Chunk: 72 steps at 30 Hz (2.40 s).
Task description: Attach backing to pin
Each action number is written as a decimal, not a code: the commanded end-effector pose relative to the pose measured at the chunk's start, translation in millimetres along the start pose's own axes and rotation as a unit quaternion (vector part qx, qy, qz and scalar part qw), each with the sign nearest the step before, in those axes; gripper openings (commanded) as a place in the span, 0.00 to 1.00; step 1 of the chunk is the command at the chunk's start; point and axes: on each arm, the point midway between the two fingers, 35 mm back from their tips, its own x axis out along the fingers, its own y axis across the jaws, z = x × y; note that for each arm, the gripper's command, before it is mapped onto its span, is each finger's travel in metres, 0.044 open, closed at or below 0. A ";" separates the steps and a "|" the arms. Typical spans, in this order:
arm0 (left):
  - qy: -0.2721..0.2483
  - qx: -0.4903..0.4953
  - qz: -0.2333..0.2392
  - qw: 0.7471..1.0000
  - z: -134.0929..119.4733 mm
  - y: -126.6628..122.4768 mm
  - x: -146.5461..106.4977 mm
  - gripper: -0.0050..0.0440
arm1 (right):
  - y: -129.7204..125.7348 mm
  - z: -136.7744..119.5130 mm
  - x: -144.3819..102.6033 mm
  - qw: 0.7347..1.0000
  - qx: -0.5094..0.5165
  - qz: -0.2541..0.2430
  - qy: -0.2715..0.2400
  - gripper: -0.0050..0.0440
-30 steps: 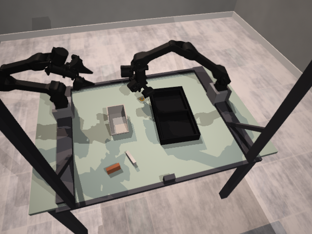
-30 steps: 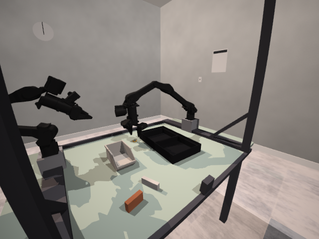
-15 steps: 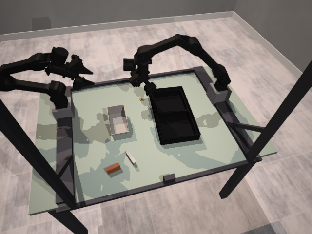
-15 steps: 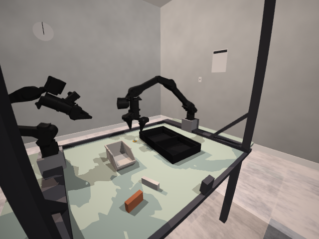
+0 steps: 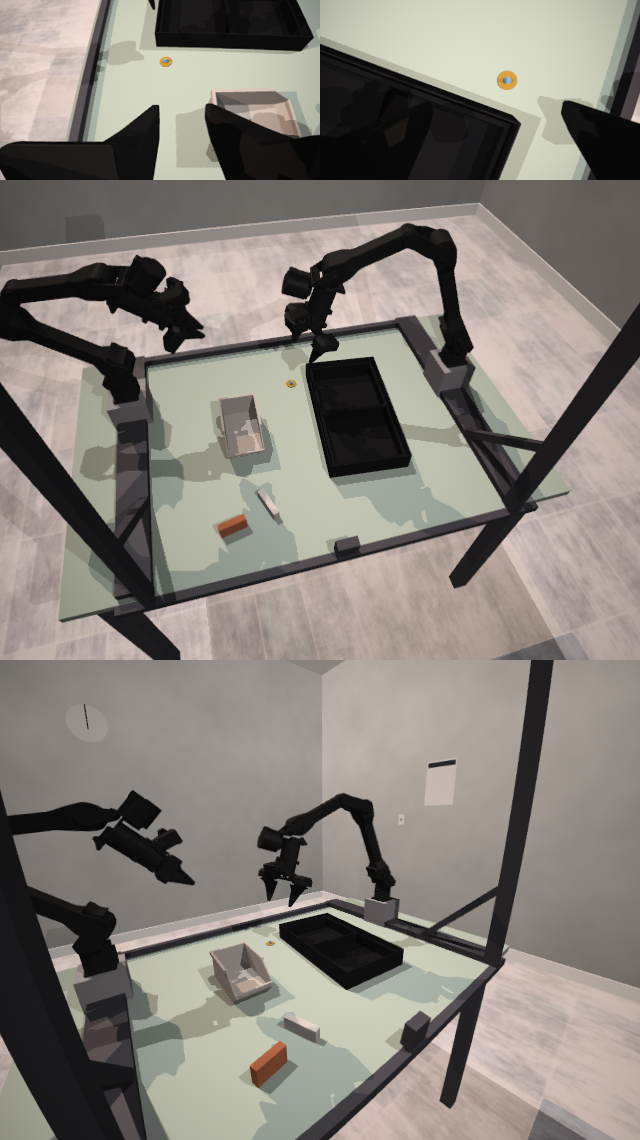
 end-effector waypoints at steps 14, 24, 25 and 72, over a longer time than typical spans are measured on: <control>0.166 0.015 -0.001 0.986 76.2 -4.6 87.7 0.37 | 43.1 0.6 -128.5 0.954 0.040 -0.053 -0.292 1.00; 0.246 0.015 -0.006 0.969 85.2 -2.6 164.9 0.37 | 67.2 -1.1 -190.8 0.893 0.065 -0.079 -0.437 1.00; 0.255 0.015 -0.006 0.967 84.0 -2.2 174.5 0.37 | 69.7 -1.0 -197.0 0.886 0.067 -0.081 -0.451 1.00; 0.392 0.005 -0.021 0.920 4.7 6.7 337.1 0.29 | 96.8 2.9 -265.8 0.787 0.094 -0.100 -0.602 1.00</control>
